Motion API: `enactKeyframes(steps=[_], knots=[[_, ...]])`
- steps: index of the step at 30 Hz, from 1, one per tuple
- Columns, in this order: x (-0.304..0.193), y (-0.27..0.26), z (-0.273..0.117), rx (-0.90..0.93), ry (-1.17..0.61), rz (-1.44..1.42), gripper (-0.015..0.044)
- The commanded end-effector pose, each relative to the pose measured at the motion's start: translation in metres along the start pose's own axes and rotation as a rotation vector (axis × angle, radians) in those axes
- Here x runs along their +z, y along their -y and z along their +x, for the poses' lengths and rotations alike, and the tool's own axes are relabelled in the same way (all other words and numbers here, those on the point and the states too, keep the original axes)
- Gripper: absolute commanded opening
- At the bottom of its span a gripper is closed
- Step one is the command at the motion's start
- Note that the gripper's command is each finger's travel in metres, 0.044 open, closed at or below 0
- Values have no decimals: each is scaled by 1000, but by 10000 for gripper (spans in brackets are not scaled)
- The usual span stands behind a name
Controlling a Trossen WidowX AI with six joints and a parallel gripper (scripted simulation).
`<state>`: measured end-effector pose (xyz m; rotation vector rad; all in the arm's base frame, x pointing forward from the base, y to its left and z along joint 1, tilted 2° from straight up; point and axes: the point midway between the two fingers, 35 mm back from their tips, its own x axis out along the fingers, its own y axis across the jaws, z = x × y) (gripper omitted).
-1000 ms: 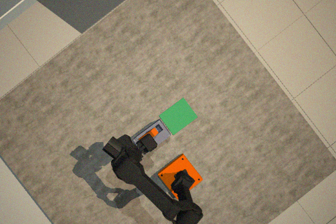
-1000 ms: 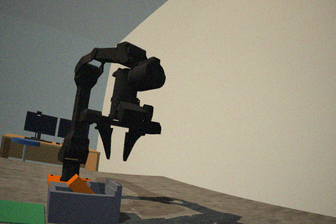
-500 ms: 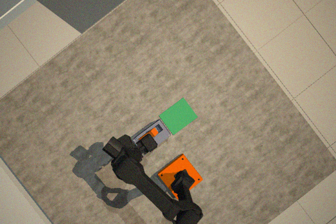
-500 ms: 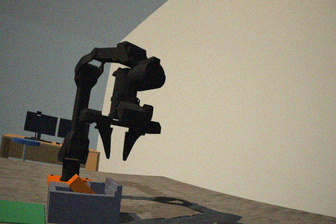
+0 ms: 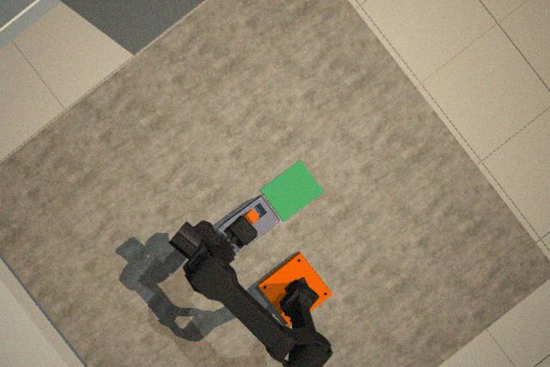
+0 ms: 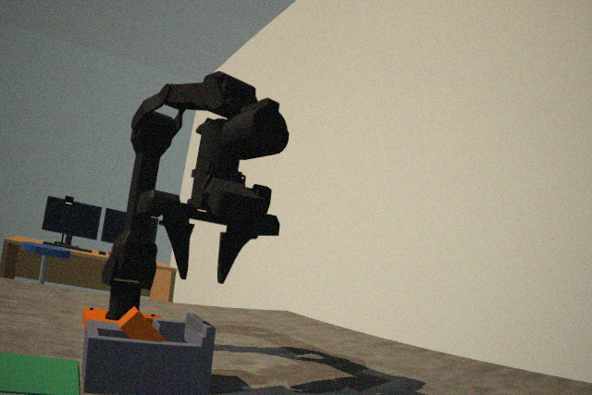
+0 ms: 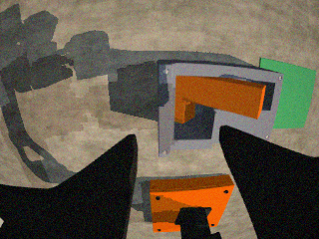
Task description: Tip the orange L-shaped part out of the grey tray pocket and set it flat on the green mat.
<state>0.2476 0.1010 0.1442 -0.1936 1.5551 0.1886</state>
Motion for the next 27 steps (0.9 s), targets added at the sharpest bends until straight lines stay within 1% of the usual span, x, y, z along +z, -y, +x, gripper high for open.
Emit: enactKeyframes(steps=[1, 16, 18, 27], knots=[[1, 10, -1, -2, -2, -174, 280], [1, 72, -4, 2, -21, -1421, 280], [1, 74, -4, 2, -21, -1477, 280], [1, 74, -4, 2, -21, -1477, 280]])
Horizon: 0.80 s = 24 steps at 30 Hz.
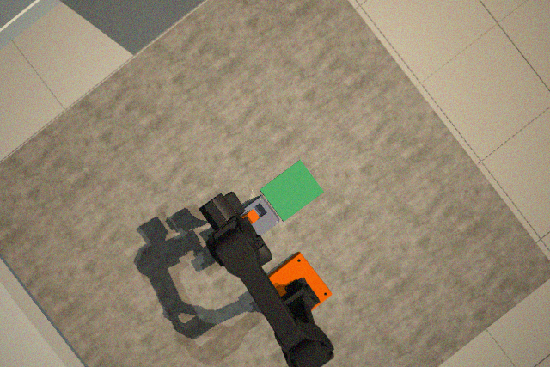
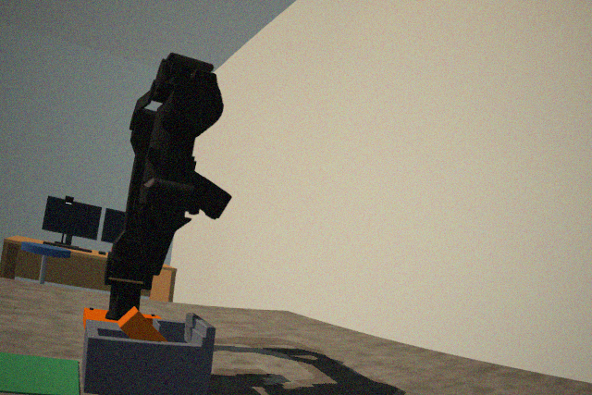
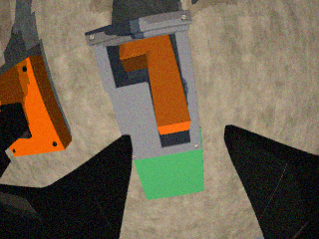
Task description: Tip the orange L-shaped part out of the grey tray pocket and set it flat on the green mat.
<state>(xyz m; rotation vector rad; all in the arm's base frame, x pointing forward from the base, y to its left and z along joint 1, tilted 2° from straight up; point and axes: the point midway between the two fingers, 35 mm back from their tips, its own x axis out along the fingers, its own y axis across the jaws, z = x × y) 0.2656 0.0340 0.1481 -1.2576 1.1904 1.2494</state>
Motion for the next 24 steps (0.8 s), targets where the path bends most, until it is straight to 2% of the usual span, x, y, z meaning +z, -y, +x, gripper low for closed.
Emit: enactKeyframes(steps=[1, 10, 24], knots=[[-5, 0, 0, 3, -7, -92, 280], [-5, 0, 30, 3, -7, -92, 280], [-5, 1, 48, 3, -7, -92, 280]])
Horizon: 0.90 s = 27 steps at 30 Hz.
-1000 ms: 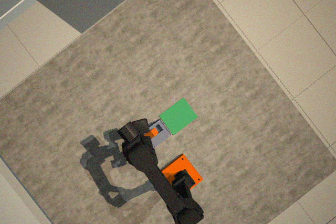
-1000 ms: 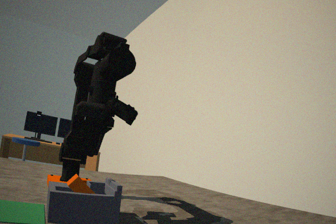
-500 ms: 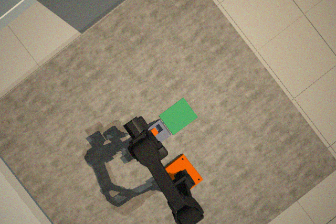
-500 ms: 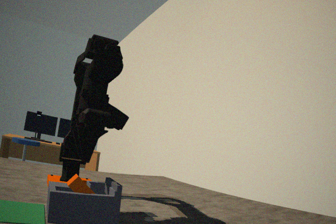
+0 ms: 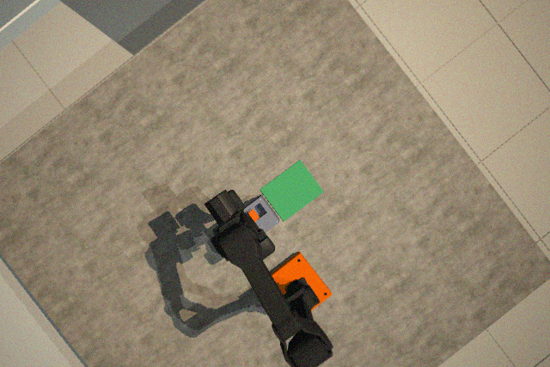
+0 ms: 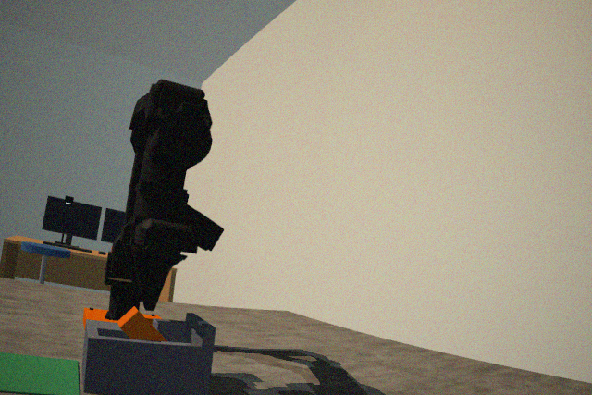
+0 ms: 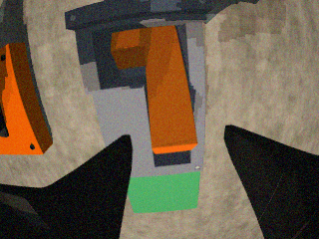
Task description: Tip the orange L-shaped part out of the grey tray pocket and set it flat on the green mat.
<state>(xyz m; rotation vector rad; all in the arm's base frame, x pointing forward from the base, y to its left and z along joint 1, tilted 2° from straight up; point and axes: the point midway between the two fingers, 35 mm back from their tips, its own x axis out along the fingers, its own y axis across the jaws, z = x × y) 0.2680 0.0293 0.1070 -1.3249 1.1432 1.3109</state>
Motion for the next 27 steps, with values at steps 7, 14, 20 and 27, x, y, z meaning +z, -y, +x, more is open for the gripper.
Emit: enactKeyframes(steps=[7, 14, 20, 27], knots=[[-1, -1, 18, 8, -6, -3, 280], [-1, -2, 29, 8, -6, -3, 280], [-1, -3, 38, 8, -6, -3, 280], [0, -1, 34, 2, 0, 0, 149]])
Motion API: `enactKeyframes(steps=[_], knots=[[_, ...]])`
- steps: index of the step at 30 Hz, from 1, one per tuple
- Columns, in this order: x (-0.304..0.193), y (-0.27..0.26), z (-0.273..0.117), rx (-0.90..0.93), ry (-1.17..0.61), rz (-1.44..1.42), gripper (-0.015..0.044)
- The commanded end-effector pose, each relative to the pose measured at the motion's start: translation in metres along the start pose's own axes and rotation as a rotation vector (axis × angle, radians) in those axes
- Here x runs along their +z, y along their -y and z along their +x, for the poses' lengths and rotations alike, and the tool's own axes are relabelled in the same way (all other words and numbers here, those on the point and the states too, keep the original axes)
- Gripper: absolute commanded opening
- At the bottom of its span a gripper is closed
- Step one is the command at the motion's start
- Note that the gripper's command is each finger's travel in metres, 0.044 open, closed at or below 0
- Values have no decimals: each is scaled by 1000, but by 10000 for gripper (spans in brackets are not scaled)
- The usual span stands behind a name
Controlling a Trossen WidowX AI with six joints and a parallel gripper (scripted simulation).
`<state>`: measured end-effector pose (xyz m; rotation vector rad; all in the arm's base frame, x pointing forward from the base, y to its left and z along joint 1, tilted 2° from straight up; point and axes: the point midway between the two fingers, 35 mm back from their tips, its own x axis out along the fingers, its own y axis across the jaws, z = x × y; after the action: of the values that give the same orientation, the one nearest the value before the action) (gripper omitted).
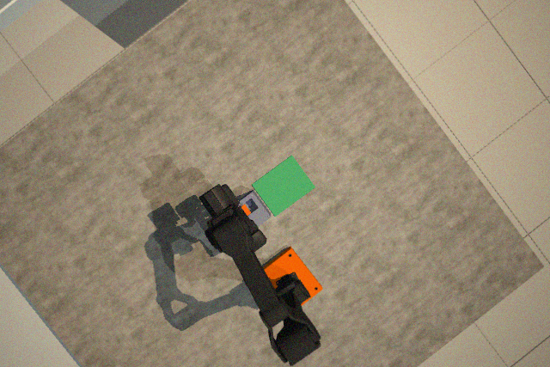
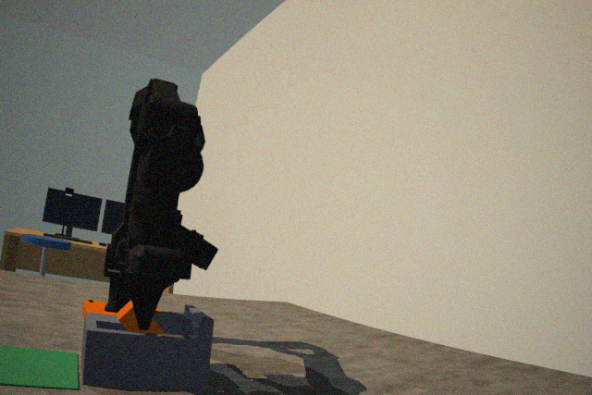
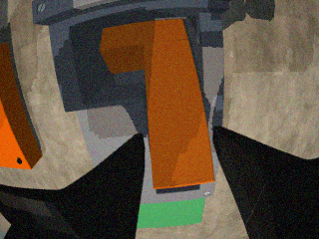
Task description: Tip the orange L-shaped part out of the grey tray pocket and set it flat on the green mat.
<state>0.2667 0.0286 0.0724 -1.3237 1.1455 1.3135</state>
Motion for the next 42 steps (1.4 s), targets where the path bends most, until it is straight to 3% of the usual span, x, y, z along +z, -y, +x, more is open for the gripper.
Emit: enactKeyframes(steps=[1, 10, 13, 42], knots=[[0, 0, -1, -1, 0, 0, 142], [0, 0, -1, -1, 0, 0, 82], [0, 0, -1, -1, 0, 0, 3], [-1, 0, -35, 4, -5, -2, 0]])
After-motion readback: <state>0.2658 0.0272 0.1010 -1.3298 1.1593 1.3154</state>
